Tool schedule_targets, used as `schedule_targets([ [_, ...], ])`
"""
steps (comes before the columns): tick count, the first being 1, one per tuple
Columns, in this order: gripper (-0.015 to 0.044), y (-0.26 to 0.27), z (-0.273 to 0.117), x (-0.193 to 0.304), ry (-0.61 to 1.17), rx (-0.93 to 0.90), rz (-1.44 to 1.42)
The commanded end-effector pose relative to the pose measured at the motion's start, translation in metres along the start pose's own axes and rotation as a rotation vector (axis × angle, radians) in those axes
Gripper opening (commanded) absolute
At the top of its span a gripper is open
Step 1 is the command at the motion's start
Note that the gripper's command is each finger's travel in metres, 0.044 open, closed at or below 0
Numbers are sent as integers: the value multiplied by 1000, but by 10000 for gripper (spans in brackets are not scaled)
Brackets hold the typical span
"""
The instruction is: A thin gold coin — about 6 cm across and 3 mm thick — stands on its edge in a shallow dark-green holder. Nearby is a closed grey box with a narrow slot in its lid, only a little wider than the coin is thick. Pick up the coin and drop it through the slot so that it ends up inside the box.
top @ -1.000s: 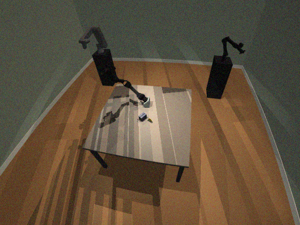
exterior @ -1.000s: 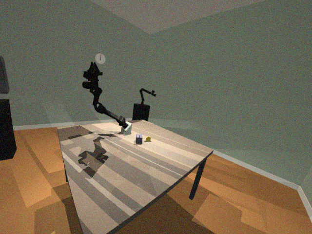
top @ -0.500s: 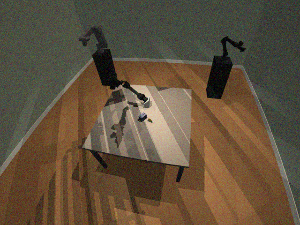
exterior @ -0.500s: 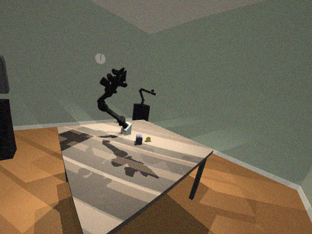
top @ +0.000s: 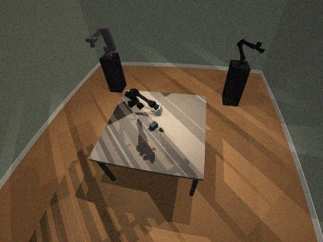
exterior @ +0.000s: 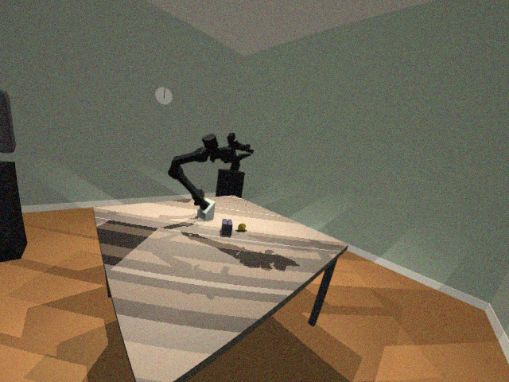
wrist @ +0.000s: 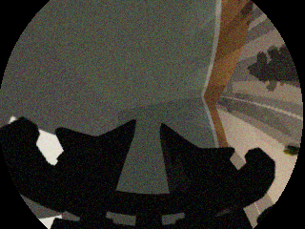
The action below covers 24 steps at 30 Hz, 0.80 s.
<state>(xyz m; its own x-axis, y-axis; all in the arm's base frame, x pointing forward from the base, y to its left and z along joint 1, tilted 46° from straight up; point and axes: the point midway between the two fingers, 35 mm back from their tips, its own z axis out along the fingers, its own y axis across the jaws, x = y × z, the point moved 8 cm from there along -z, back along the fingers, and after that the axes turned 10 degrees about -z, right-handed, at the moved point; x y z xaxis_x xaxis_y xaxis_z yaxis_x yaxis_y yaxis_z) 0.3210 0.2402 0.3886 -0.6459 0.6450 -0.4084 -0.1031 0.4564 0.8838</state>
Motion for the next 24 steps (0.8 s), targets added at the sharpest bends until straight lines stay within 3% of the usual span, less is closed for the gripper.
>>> schedule_targets([
  [1, 161, -47, 30, 20, 12, 236, 179],
  [7, 161, -115, 57, 50, -48, 577, 407],
  [13, 161, -186, 66, 82, -220, 935, 576],
  [24, 161, -305, 37, 134, -828, 1455, 571],
])
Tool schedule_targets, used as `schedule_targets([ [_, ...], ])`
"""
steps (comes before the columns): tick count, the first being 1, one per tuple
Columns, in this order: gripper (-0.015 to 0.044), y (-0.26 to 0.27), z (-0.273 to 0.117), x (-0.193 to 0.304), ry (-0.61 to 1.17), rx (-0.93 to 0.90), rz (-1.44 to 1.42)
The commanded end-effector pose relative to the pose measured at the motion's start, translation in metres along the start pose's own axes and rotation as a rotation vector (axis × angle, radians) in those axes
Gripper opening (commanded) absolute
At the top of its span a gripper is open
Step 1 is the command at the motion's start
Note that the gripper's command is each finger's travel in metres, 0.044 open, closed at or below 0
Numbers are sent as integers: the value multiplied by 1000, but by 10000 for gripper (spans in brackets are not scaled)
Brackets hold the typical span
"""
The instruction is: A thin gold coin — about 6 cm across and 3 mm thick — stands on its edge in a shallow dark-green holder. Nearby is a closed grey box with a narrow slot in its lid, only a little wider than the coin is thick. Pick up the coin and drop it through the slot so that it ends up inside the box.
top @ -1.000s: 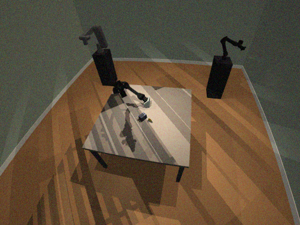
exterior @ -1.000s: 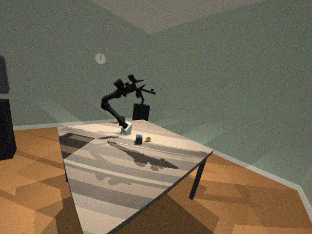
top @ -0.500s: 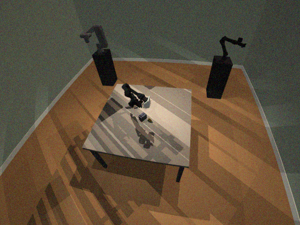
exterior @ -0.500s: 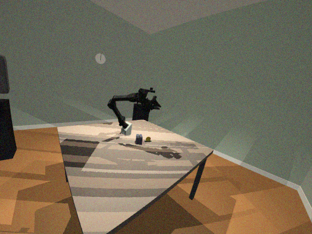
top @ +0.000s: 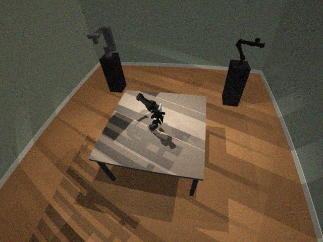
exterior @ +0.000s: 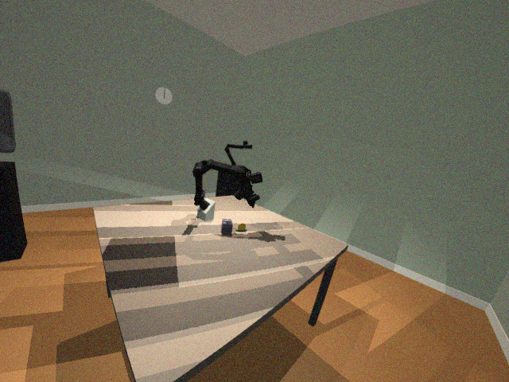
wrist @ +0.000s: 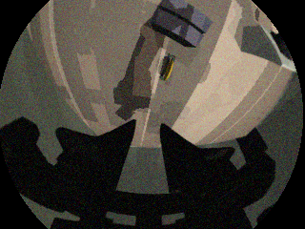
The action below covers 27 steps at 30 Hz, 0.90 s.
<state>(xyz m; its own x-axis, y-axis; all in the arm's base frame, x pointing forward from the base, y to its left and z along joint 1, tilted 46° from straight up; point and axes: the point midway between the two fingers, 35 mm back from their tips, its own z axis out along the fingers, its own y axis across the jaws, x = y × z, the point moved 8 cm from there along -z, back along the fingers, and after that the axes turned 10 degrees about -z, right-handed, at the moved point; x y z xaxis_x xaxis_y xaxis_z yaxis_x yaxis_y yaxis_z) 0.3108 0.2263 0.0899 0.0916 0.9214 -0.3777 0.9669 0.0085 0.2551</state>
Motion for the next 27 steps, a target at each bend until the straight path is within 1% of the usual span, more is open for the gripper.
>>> schedule_targets([
  [1, 161, -32, 40, -6, -296, 75, 92],
  [2, 161, -37, 45, -7, -348, 78, 105],
  [5, 161, -37, 52, -4, -389, 78, 114],
  [11, 161, -37, 52, -4, -389, 78, 114],
  [12, 161, -37, 54, -5, -389, 78, 114],
  [15, 161, -35, 81, -19, -390, 77, 115],
  [21, 161, -35, 85, -20, -390, 77, 115],
  [24, 161, -36, 96, -25, -391, 77, 115],
  [27, 161, -37, 97, -26, -391, 77, 115],
])
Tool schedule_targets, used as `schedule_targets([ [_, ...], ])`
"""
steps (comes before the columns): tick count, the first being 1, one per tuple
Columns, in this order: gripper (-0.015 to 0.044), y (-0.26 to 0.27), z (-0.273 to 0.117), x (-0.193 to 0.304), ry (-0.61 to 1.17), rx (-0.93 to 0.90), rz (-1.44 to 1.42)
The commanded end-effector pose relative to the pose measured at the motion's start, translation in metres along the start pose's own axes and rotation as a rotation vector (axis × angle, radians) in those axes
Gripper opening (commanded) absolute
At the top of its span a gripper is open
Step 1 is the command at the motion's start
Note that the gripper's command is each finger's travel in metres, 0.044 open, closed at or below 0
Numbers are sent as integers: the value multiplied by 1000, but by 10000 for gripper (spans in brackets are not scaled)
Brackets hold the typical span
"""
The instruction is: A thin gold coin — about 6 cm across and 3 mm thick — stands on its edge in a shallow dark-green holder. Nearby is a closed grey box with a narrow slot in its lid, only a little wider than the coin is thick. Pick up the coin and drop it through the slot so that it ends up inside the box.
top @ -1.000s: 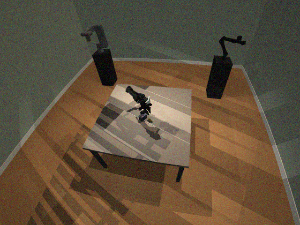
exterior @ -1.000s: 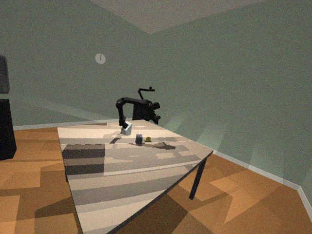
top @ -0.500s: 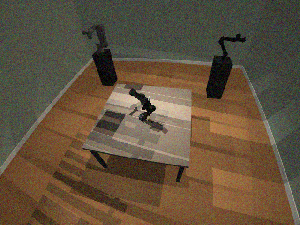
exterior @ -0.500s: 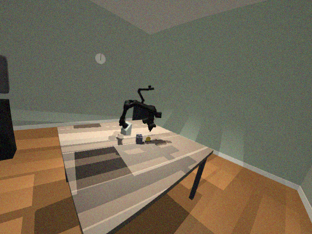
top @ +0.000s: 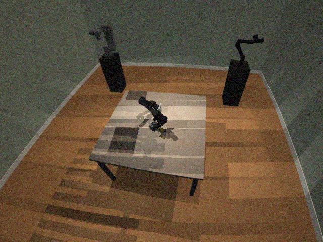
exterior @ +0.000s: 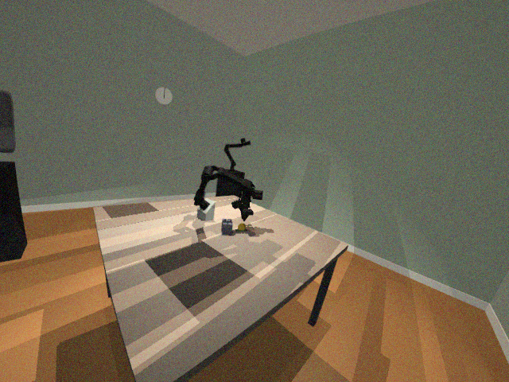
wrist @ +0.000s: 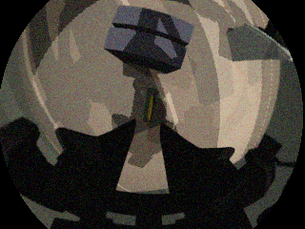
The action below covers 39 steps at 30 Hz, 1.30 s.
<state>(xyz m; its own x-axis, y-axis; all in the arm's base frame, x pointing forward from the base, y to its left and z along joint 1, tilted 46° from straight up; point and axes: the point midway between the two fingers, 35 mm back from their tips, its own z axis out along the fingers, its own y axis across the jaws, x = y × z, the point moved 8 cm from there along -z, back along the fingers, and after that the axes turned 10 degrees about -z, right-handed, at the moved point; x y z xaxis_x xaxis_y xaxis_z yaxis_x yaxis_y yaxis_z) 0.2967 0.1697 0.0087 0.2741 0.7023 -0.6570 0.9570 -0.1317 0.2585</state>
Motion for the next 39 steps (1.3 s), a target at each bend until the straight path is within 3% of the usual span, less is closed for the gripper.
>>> schedule_targets([
  [1, 161, -1, 7, 0, -8, 1, -6],
  [39, 161, -2, 67, -2, -11, 0, -6],
])
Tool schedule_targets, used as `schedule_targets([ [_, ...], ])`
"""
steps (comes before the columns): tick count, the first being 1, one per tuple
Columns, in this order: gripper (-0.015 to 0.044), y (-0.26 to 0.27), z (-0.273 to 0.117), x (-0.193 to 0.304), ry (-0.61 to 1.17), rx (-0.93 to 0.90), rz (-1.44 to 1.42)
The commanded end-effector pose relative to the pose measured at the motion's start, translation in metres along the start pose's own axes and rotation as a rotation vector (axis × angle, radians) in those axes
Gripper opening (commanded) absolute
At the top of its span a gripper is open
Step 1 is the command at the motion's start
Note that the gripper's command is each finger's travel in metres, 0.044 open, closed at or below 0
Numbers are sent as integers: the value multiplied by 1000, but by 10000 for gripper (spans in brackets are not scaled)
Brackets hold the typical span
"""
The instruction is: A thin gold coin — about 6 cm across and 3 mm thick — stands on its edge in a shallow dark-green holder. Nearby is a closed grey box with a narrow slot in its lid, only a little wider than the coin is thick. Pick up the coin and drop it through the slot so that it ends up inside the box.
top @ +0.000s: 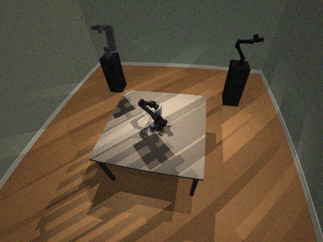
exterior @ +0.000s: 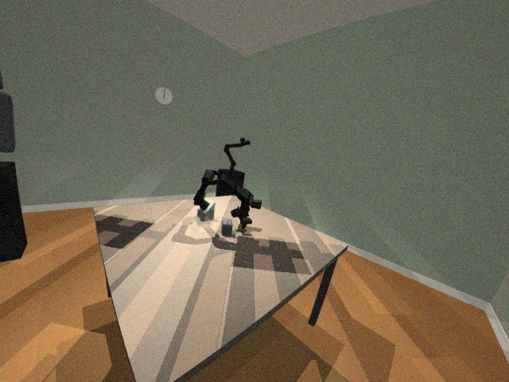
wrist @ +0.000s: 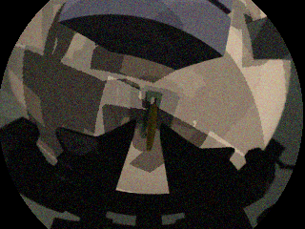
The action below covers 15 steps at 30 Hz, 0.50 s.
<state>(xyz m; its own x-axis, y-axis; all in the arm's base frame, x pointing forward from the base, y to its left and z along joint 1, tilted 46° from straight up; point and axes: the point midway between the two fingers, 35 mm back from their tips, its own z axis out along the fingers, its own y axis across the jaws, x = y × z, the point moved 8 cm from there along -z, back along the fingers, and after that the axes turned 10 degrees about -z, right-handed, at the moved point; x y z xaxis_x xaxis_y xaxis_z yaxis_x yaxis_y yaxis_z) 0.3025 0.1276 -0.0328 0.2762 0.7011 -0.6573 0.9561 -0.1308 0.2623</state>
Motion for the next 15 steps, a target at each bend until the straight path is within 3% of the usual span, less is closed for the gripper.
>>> schedule_targets([
  [1, 161, -2, 9, -1, -10, 3, -8],
  [3, 161, -2, 10, -1, -10, 3, -8],
  [9, 3, -2, 10, -1, -10, 3, -8],
  [15, 0, -2, 10, -1, -10, 3, -8],
])
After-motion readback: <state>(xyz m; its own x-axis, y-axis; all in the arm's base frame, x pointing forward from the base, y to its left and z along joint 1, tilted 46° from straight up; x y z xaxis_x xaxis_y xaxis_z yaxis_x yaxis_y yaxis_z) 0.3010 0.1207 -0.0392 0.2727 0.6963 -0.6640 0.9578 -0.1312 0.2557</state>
